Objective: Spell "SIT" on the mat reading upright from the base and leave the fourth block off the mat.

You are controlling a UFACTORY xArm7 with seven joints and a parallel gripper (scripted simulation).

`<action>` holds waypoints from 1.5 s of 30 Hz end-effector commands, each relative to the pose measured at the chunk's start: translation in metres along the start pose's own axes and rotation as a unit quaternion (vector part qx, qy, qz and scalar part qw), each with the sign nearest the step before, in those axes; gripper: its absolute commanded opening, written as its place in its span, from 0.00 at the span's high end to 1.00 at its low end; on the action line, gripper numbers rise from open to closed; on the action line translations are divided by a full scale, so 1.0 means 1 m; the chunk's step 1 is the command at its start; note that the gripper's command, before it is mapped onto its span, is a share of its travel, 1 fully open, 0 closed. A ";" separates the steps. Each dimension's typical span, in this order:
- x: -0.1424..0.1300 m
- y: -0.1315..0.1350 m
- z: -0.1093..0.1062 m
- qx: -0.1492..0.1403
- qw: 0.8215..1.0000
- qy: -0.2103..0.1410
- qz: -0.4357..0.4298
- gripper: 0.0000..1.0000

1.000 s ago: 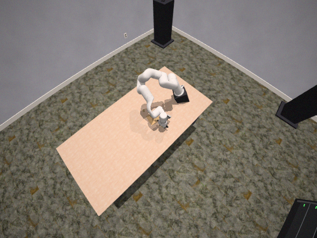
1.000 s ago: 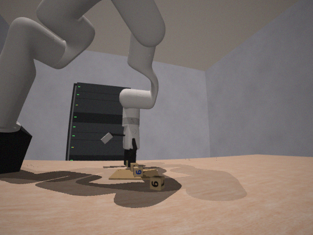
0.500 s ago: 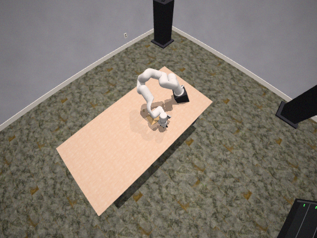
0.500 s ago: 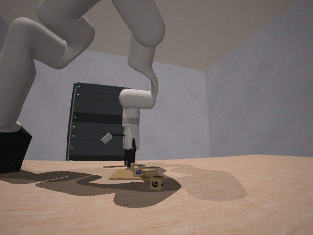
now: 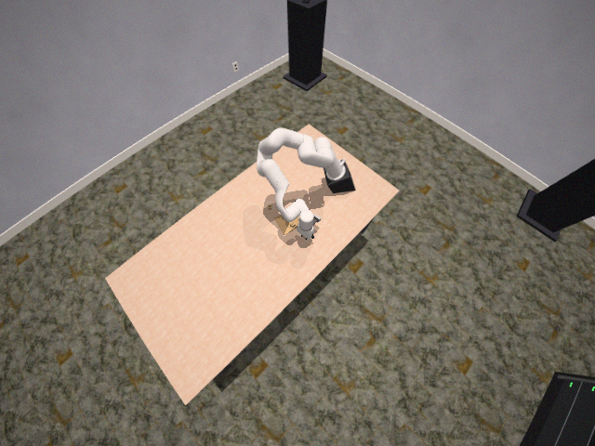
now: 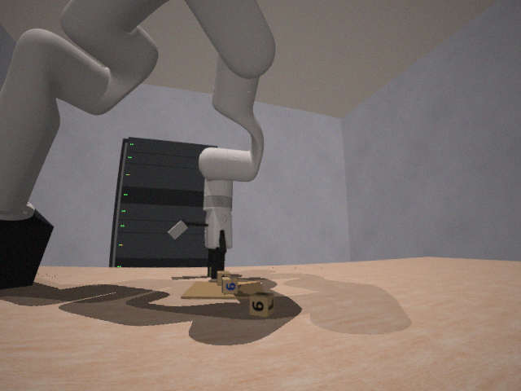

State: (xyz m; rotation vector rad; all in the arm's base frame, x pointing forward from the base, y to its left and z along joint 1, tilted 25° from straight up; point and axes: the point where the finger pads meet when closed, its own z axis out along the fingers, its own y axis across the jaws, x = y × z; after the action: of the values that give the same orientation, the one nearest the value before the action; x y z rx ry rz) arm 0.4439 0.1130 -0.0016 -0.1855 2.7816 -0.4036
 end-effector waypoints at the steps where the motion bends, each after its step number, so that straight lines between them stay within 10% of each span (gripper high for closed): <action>1: -0.001 0.001 -0.001 -0.001 1.000 -0.001 0.000 0.79; 32: -0.001 0.001 -0.008 -0.001 1.000 -0.001 0.000 0.79; 45: -0.001 0.001 -0.091 -0.001 1.000 -0.001 0.000 0.79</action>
State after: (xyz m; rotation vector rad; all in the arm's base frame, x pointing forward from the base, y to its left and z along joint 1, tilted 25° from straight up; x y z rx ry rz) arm 0.4260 0.1303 0.0472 -0.1862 2.7726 -0.4163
